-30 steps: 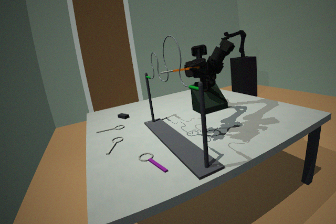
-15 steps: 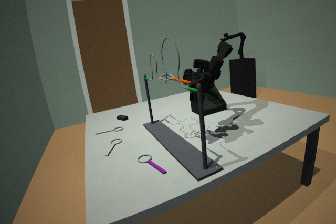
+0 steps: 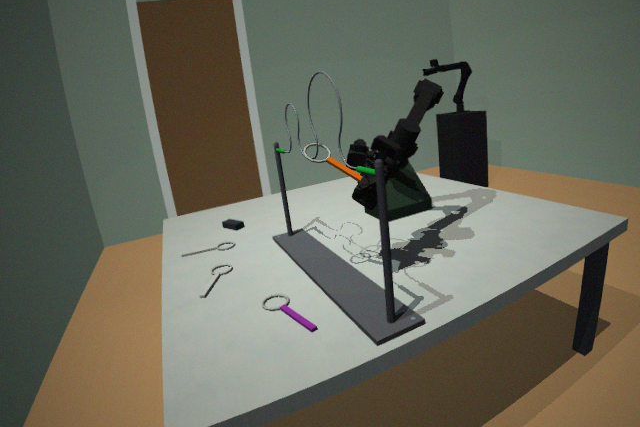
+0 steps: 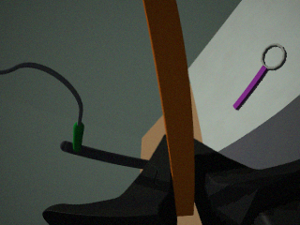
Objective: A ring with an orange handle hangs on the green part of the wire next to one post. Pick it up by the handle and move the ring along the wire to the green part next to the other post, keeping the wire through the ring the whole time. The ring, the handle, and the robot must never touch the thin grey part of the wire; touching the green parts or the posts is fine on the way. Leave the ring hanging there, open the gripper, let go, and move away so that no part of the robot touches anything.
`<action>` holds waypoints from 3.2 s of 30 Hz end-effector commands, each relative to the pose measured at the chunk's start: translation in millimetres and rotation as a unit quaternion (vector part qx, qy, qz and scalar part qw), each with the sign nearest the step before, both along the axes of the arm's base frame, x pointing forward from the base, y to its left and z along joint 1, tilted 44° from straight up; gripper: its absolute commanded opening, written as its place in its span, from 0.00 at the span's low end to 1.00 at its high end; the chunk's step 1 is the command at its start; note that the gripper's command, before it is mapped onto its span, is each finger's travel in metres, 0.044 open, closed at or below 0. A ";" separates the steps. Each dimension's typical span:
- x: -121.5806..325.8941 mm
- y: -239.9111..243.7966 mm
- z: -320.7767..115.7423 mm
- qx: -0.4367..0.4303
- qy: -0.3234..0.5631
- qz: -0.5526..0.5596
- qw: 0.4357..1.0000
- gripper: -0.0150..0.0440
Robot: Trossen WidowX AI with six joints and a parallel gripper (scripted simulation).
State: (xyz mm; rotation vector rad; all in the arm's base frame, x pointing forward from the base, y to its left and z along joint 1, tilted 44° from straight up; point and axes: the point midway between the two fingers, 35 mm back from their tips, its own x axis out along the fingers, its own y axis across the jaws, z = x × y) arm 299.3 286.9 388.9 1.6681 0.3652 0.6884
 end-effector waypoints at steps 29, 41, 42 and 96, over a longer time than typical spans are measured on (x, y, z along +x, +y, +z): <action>10.7 -26.6 -115.4 -0.356 -0.054 -0.019 0.933 0.00; 14.8 -45.1 -137.9 -0.420 -0.063 -0.022 0.905 0.00; 15.0 -46.3 -139.3 -0.423 -0.063 -0.023 0.904 0.00; 34.8 -149.6 -208.1 -0.676 -0.103 -0.039 0.729 0.00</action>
